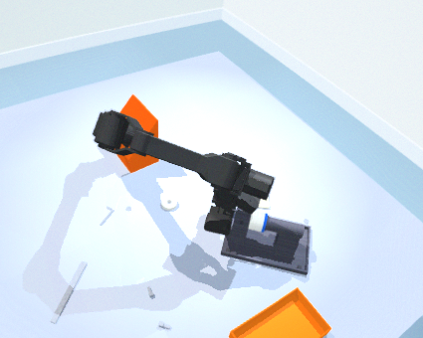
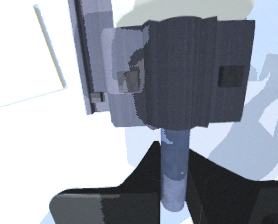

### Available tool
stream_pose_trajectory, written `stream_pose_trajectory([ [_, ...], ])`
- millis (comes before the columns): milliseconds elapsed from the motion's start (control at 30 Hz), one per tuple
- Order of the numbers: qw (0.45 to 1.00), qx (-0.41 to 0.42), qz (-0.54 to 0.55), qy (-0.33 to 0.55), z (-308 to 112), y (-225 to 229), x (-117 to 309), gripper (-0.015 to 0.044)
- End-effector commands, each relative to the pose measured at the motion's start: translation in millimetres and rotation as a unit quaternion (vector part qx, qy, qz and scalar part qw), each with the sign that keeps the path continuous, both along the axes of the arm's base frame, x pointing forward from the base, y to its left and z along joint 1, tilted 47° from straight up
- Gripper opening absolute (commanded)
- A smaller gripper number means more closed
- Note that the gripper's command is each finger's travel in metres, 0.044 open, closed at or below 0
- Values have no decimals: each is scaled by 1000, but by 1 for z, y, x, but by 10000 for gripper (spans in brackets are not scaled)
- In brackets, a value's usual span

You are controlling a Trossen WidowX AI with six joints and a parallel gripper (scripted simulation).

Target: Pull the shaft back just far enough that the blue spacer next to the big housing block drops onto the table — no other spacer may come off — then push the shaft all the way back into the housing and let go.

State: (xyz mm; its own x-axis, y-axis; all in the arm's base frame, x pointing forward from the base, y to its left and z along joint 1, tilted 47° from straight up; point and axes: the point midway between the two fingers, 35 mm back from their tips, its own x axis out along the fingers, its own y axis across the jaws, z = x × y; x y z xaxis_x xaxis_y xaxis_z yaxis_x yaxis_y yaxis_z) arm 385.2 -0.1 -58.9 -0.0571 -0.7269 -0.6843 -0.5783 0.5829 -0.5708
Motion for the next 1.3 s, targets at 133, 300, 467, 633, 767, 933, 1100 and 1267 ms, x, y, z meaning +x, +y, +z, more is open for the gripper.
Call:
stream_pose_trajectory([
  [133,1000,-2,1,0,1,-1,-1,0],
  [300,1000,-2,1,0,1,-1,-2,0],
  [467,1000,-2,1,0,1,-1,-2,0],
  [633,1000,-2,1,0,2,-1,-3,0],
  [767,1000,-2,1,0,2,-2,-3,0],
  [933,1000,-2,1,0,2,-2,-3,0],
  [1100,1000,-2,1,0,2,-2,-4,0],
  [1267,1000,-2,1,0,3,-2,-4,0],
])
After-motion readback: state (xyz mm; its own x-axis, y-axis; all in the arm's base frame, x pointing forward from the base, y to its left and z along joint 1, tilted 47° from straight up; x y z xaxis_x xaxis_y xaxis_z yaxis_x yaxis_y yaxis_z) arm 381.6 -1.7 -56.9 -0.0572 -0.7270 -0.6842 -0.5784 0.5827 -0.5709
